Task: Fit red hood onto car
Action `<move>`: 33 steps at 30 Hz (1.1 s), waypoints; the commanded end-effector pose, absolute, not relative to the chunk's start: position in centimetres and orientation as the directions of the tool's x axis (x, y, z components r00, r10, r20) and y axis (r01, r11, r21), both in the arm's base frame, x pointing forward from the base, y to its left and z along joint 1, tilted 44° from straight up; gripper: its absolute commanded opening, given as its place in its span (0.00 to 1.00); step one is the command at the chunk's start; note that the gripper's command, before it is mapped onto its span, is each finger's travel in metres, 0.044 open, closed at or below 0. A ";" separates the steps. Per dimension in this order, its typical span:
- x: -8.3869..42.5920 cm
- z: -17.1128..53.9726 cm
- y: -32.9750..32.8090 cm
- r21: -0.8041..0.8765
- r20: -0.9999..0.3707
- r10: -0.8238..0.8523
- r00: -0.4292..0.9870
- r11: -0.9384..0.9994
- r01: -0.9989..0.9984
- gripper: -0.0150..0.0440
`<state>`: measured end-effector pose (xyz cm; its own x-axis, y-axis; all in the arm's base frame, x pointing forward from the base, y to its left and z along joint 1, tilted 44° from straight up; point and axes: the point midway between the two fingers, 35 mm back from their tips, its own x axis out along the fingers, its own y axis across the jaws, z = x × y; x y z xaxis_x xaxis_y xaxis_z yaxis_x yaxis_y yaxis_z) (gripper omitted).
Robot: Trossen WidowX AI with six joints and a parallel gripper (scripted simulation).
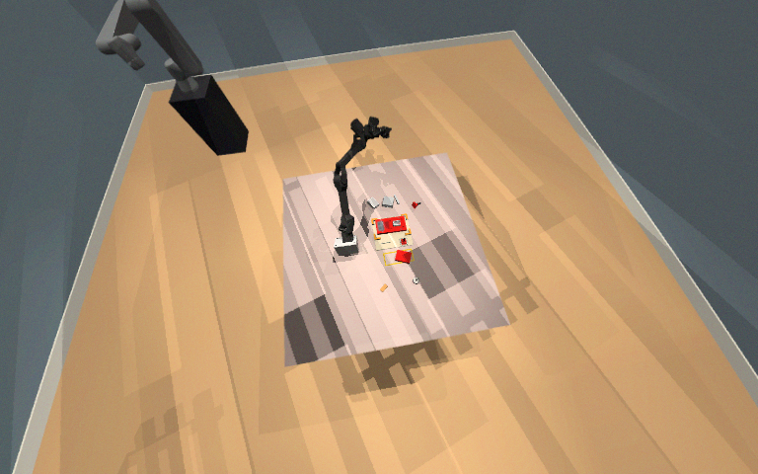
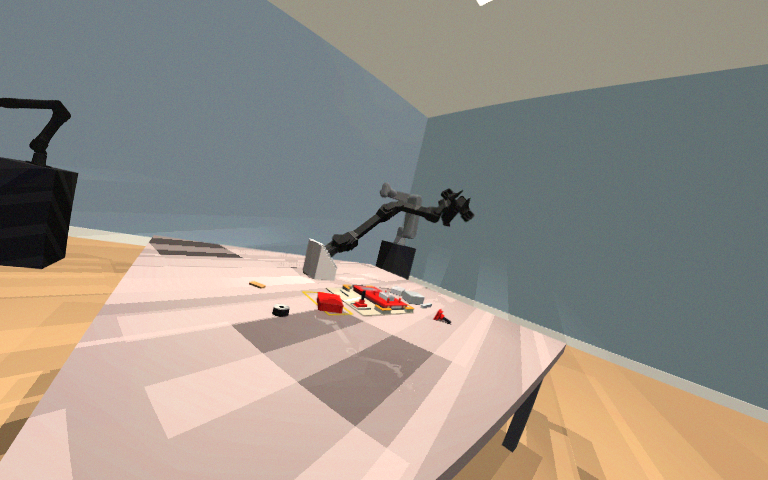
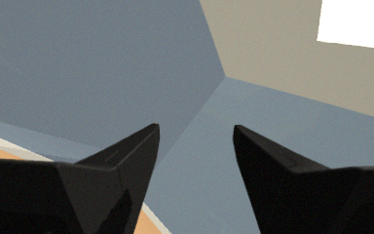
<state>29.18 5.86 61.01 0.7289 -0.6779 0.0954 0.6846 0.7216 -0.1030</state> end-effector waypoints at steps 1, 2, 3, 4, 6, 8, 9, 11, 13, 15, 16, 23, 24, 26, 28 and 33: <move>29.2 61.0 5.8 -0.105 0.096 -0.679 0.728 0.721 0.685 0.67; 29.4 60.9 5.8 -0.111 0.098 -0.681 0.726 0.718 0.688 0.72; 29.7 60.8 5.7 -0.121 0.102 -0.684 0.722 0.712 0.691 0.76; 30.0 60.7 5.5 -0.133 0.106 -0.688 0.718 0.706 0.696 0.81; 30.7 60.4 5.3 -0.157 0.115 -0.695 0.710 0.693 0.704 0.89; 31.4 60.1 5.1 -0.181 0.124 -0.697 0.706 0.684 0.707 0.98; 31.9 59.9 5.2 -0.195 0.129 -0.695 0.708 0.682 0.705 1.00; 32.4 59.6 5.4 -0.224 0.135 -0.689 0.712 0.679 0.699 1.00; 33.0 59.2 5.6 -0.284 0.144 -0.677 0.721 0.670 0.686 1.00; 33.8 58.7 5.8 -0.342 0.152 -0.664 0.732 0.660 0.669 1.00; 34.5 58.3 6.0 -0.364 0.156 -0.657 0.738 0.656 0.661 1.00; 39.6 55.1 6.7 -0.502 0.157 -0.603 0.783 0.634 0.589 1.00; 40.4 54.5 6.7 -0.522 0.152 -0.594 0.790 0.630 0.574 1.00; 42.0 53.2 6.7 -0.562 0.139 -0.576 0.806 0.624 0.543 1.00; 43.6 51.8 6.6 -0.599 0.121 -0.558 0.821 0.619 0.509 1.00; 47.2 47.8 6.1 -0.678 0.055 -0.515 0.855 0.610 0.411 1.00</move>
